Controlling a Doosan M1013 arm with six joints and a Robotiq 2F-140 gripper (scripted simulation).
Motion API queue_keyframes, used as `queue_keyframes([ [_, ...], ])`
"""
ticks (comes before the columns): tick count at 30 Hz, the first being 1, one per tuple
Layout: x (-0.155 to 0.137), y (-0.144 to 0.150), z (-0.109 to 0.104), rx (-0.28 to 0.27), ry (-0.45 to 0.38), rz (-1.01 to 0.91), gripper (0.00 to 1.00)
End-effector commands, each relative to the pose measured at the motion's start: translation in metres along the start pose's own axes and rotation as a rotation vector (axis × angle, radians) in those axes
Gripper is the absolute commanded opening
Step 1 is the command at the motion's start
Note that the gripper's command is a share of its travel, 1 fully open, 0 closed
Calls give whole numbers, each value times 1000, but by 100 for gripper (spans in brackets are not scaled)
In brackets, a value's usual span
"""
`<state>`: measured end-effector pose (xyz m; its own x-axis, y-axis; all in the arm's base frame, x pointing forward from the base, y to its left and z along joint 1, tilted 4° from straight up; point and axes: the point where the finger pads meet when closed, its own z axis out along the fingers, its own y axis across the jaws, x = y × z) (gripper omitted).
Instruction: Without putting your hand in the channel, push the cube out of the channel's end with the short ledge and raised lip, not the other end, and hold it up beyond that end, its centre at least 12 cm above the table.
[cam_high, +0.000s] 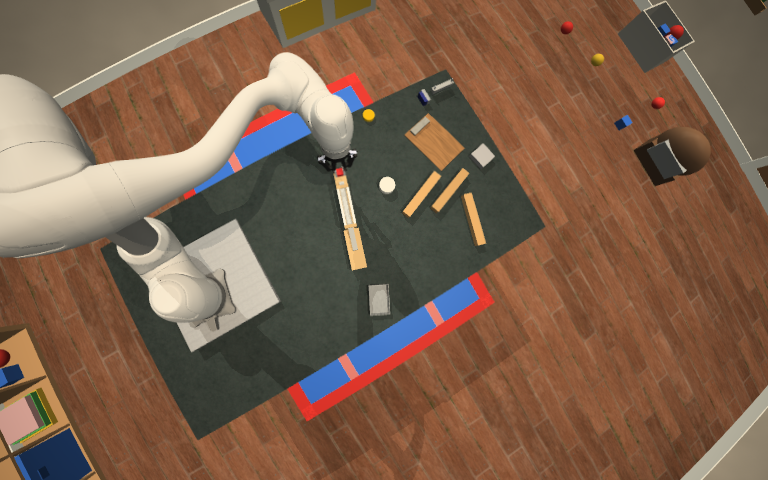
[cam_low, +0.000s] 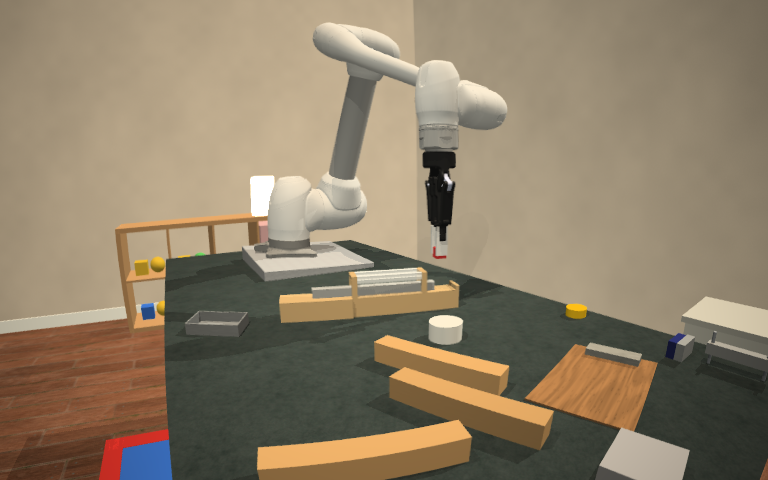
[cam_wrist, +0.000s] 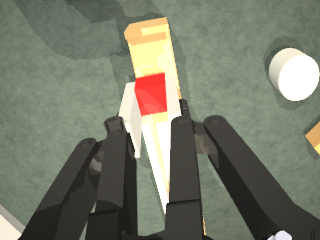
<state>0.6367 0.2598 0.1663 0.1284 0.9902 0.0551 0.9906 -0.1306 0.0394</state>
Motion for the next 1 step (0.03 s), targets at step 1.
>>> queue_keyframes([
  [1,-1,1,-3,-3,0,10,0],
])
